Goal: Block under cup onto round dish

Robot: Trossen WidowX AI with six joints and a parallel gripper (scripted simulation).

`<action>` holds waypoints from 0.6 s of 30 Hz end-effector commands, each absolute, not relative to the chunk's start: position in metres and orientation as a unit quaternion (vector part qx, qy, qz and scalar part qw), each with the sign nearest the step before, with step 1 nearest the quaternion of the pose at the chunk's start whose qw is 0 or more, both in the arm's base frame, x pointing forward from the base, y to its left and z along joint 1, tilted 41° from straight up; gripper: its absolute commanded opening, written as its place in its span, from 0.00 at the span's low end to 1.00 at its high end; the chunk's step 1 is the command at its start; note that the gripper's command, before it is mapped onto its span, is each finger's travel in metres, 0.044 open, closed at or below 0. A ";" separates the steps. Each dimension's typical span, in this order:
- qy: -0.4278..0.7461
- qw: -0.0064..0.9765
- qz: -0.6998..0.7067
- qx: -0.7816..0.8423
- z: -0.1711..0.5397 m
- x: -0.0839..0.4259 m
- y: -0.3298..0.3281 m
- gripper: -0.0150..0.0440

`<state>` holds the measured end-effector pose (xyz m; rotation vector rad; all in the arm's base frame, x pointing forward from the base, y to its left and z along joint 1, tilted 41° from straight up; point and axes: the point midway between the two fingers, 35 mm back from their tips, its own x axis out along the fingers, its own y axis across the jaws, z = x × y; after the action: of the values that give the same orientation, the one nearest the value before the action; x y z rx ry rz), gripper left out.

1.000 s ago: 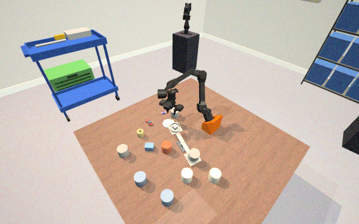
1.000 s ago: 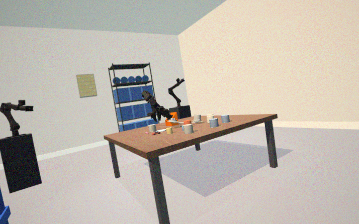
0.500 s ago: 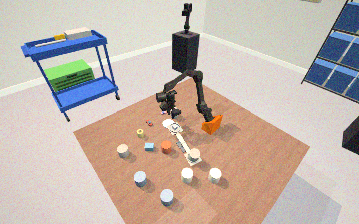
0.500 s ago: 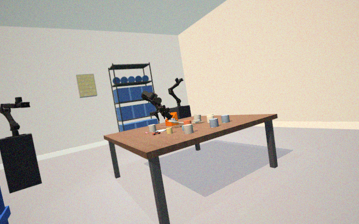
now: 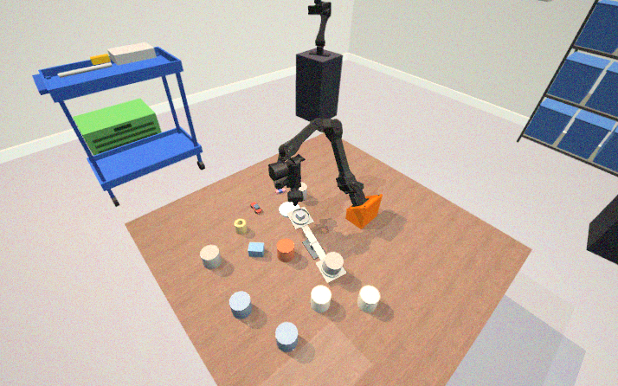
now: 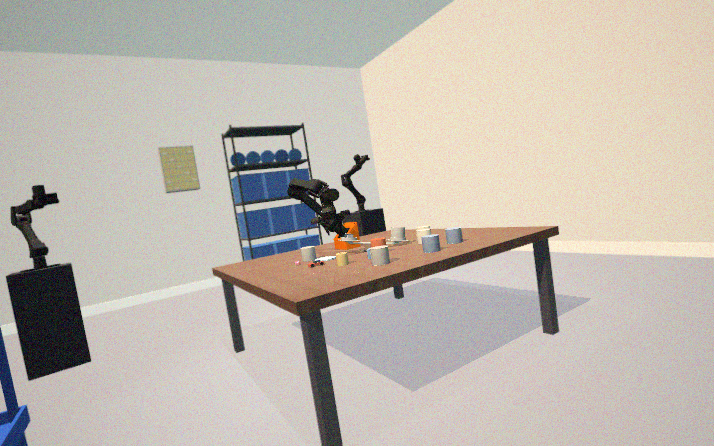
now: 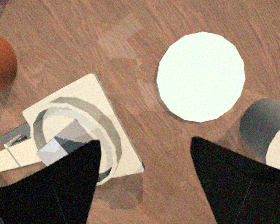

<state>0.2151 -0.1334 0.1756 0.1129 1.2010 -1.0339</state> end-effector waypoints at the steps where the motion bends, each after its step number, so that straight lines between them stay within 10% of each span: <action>1: 0.511 0.696 -0.497 0.089 0.173 0.222 -0.126 0.69; 18: 0.413 0.677 -0.576 0.195 0.159 0.244 -0.095 0.69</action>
<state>0.2418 -0.0998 0.1607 0.3896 0.9718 -1.2485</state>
